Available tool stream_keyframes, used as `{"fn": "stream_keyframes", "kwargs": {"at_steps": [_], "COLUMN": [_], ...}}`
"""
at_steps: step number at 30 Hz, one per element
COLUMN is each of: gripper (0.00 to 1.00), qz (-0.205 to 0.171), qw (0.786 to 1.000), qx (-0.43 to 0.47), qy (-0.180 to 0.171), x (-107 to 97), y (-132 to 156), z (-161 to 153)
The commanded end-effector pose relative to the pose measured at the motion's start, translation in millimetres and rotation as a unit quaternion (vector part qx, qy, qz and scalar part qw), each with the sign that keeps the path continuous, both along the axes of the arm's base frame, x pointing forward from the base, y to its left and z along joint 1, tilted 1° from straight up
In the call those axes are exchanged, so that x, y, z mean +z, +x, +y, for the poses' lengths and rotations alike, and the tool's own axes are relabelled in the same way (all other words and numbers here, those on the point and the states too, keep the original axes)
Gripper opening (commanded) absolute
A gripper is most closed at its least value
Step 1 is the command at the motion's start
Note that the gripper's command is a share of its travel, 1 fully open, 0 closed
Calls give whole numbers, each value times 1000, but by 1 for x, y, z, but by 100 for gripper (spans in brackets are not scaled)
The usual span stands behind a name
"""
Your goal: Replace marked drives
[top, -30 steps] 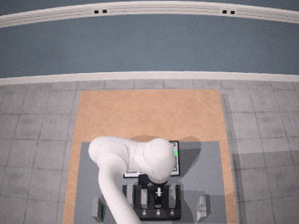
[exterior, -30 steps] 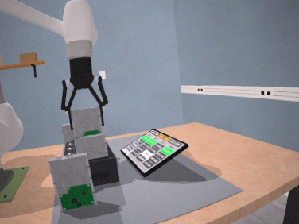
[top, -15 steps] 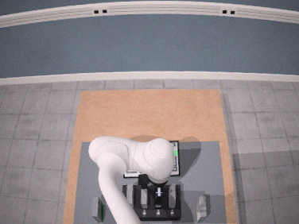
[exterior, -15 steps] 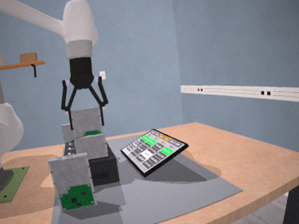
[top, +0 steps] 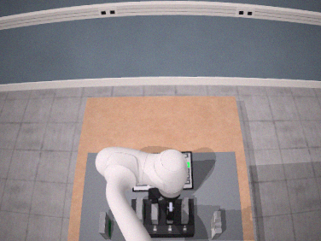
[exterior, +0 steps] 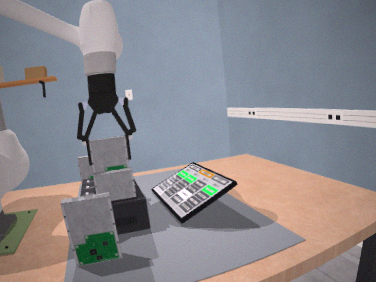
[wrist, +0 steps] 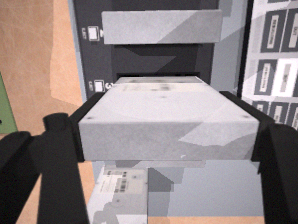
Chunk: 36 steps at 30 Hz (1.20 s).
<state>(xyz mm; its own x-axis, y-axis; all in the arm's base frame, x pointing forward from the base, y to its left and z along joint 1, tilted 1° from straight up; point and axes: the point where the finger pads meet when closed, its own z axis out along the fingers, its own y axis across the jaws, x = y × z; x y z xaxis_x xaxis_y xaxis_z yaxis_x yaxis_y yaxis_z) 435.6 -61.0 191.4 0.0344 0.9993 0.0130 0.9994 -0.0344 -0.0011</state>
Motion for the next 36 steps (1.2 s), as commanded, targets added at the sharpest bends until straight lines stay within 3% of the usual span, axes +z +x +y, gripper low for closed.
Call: {"fn": "stream_keyframes", "kwargs": {"at_steps": [1,36], "gripper": [10,10], "qz": [-1,-1], "qw": [1000,1000], "qx": [0,0], "qy": [0,0], "x": [-1,-12], "y": [0,0], "z": [0,0]}}
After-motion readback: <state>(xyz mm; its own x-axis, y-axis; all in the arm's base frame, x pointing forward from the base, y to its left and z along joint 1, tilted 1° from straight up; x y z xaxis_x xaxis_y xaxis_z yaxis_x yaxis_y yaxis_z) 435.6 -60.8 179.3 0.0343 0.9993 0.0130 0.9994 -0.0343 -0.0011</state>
